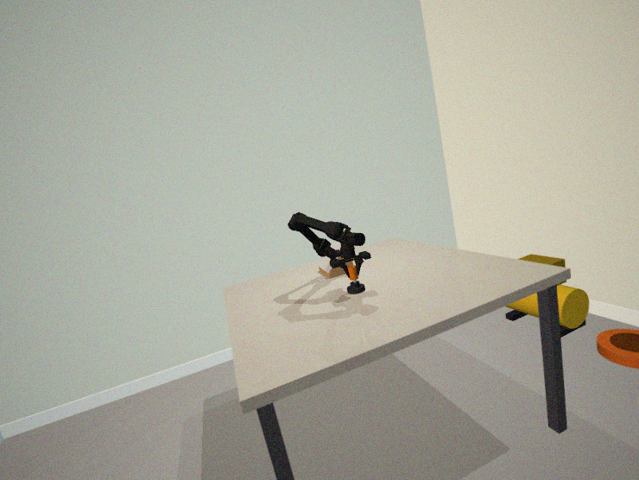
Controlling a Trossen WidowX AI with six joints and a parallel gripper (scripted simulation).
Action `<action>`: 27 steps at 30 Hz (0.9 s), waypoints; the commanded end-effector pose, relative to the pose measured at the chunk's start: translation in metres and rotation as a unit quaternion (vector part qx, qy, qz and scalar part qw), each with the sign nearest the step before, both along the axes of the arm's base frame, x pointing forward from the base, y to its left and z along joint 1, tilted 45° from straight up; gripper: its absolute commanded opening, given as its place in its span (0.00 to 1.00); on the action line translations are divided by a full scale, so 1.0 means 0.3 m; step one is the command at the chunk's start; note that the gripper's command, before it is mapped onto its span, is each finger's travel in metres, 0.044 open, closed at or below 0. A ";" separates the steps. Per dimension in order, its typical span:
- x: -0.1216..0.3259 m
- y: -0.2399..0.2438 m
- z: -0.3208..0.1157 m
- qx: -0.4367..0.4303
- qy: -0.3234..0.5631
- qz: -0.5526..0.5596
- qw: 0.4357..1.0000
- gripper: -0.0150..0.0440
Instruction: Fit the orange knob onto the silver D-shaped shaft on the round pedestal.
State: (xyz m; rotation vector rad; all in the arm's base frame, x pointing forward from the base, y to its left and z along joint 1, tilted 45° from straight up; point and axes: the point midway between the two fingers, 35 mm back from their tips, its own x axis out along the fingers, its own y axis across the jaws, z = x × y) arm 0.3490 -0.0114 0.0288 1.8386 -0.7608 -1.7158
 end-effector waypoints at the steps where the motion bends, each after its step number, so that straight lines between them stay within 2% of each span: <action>1: 0.003 -0.003 0.001 0.000 -0.001 0.000 1.000 0.25; 11: 0.002 0.007 0.012 0.000 -0.001 0.000 1.000 0.25; 18: 0.001 0.009 0.008 -0.005 0.069 0.071 0.995 0.25; 27: 0.000 0.002 0.002 -0.005 0.072 0.075 0.995 0.25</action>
